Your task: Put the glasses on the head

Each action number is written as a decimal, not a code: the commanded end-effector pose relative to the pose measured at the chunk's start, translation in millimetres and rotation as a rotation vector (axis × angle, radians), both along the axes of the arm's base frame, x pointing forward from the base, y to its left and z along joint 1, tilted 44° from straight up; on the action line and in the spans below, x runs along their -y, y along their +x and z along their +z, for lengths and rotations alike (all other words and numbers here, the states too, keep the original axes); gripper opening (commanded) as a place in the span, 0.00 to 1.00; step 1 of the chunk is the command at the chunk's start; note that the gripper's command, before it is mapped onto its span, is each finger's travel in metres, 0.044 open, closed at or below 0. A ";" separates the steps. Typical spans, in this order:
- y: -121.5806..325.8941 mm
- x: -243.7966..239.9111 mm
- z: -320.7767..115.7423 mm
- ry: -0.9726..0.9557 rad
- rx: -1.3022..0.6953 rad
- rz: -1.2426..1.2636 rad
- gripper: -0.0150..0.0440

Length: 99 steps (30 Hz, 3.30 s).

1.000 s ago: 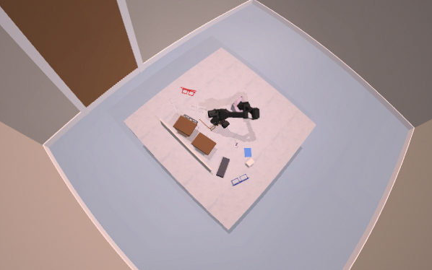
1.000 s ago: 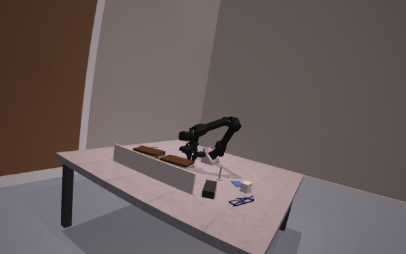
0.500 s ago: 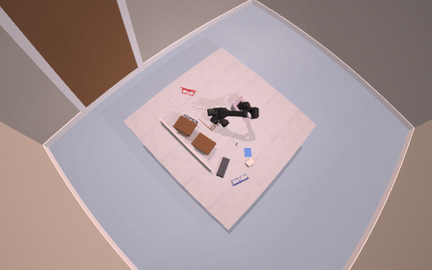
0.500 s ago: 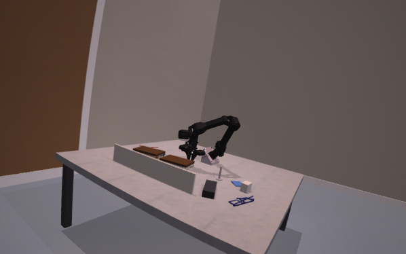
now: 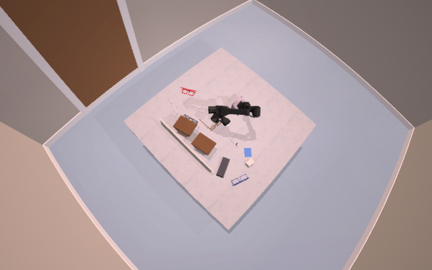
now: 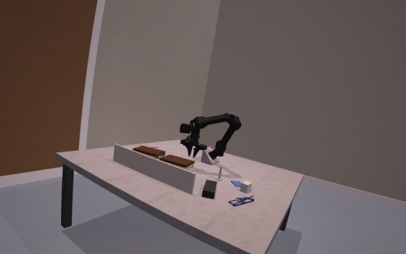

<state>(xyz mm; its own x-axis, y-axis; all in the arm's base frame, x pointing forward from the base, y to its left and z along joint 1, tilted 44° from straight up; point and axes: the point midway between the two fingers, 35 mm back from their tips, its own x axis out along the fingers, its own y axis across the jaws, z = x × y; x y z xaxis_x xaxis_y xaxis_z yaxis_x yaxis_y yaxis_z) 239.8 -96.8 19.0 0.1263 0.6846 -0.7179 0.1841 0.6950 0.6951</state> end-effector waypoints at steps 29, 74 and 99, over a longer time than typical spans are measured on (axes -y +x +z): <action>1.4 -3.7 -9.2 -0.006 0.005 0.009 0.49; 6.5 -33.9 -39.0 -0.009 0.011 0.016 0.34; 4.7 0.7 -7.7 -0.012 0.007 0.011 0.25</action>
<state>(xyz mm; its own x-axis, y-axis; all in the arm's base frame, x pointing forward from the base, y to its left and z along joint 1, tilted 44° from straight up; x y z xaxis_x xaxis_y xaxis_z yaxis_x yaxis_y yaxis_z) 245.2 -82.2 -2.8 0.1178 0.6843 -0.7196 0.1768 0.6986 0.6933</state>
